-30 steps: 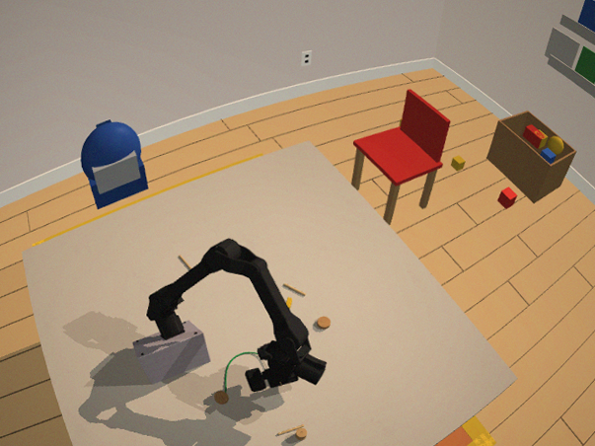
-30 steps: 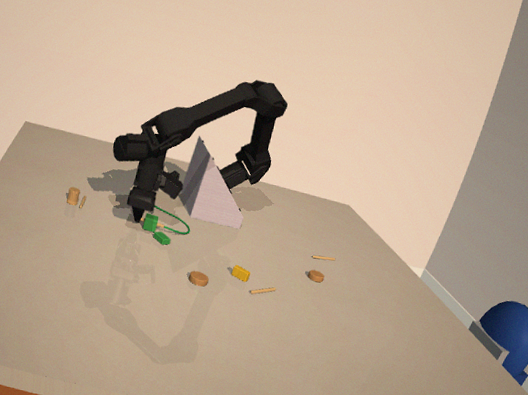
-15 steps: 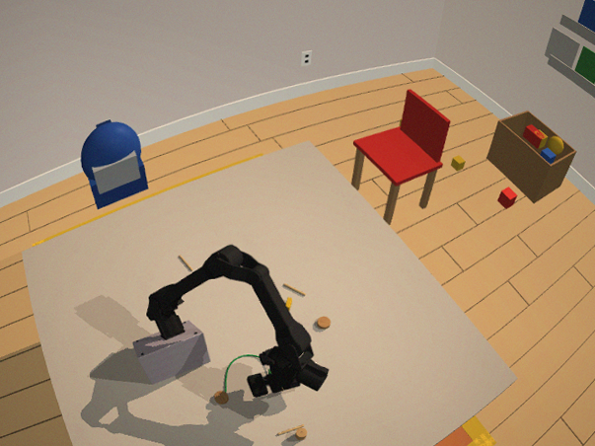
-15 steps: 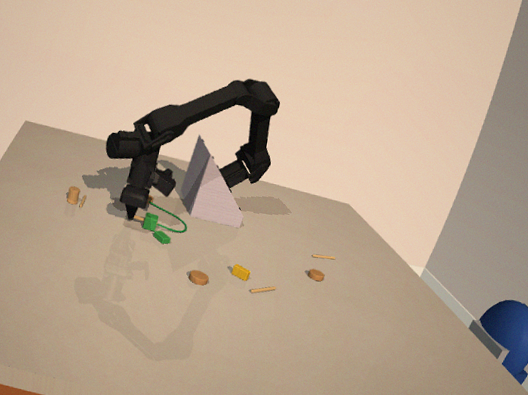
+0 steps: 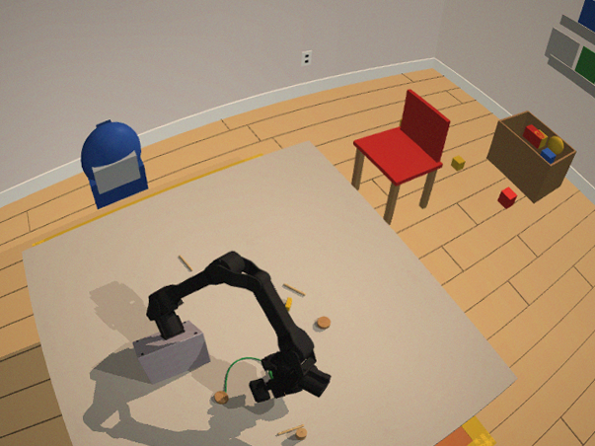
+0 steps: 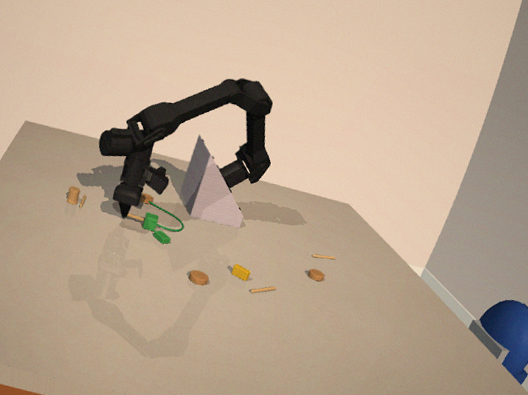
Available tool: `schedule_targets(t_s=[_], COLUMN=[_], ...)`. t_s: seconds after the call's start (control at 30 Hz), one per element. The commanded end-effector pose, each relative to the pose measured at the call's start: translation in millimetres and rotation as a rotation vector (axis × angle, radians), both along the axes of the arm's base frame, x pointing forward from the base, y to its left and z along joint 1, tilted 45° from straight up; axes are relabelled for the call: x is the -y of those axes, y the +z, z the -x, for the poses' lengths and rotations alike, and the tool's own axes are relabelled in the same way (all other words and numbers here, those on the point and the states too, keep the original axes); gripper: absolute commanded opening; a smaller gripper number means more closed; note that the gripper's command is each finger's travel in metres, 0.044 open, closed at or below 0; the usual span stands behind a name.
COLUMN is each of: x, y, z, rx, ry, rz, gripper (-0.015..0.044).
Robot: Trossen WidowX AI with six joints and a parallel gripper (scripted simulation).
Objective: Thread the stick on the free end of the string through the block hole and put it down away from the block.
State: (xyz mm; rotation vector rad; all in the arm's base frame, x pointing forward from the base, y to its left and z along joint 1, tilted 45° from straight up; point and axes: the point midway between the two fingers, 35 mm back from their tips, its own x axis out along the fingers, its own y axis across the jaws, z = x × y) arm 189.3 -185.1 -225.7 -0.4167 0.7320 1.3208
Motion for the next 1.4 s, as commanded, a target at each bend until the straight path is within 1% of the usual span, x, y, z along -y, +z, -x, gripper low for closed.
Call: schedule_targets(t_s=[0.0, 1.37], x=[4.9, 38.3], y=[-4.8, -35.9], z=[1.0, 12.6], rx=[0.001, 0.005], ry=[0.002, 0.005], rz=[0.004, 0.016], gripper=[0.0, 0.0])
